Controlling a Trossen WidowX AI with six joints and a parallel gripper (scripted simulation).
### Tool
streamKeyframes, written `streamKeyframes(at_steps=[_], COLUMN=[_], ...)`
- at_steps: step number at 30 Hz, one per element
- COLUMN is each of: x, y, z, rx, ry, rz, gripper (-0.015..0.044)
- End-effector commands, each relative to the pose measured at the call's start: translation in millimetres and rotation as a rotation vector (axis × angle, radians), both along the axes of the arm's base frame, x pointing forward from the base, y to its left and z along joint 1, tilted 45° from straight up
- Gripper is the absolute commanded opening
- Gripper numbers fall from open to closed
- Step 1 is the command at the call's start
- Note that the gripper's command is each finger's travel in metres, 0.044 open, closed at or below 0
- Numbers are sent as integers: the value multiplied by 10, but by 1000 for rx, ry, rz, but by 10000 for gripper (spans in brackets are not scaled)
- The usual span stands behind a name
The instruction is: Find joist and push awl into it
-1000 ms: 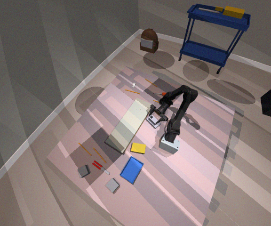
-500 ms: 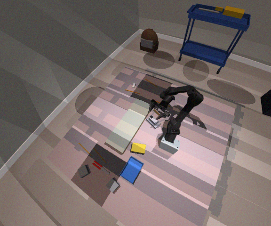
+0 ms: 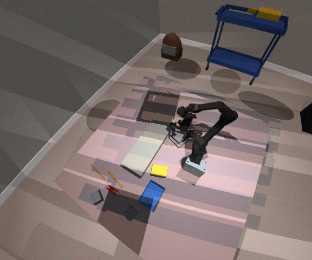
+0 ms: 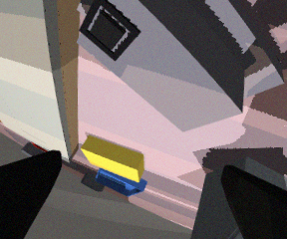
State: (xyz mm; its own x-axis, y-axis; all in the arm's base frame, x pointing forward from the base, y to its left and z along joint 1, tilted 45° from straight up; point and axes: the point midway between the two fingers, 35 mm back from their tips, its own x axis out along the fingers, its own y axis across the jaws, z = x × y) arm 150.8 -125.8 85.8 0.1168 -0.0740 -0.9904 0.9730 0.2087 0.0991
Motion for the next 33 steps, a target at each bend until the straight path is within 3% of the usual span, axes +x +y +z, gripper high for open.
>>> streamKeyframes(at_steps=[1,13,33], x=[-12,172,179], y=[-125,-126,-202], z=[-71,5,-83], rx=[-203,-894,-898], ry=[110,400,403], rz=[212,802,807], gripper=[440,440,440])
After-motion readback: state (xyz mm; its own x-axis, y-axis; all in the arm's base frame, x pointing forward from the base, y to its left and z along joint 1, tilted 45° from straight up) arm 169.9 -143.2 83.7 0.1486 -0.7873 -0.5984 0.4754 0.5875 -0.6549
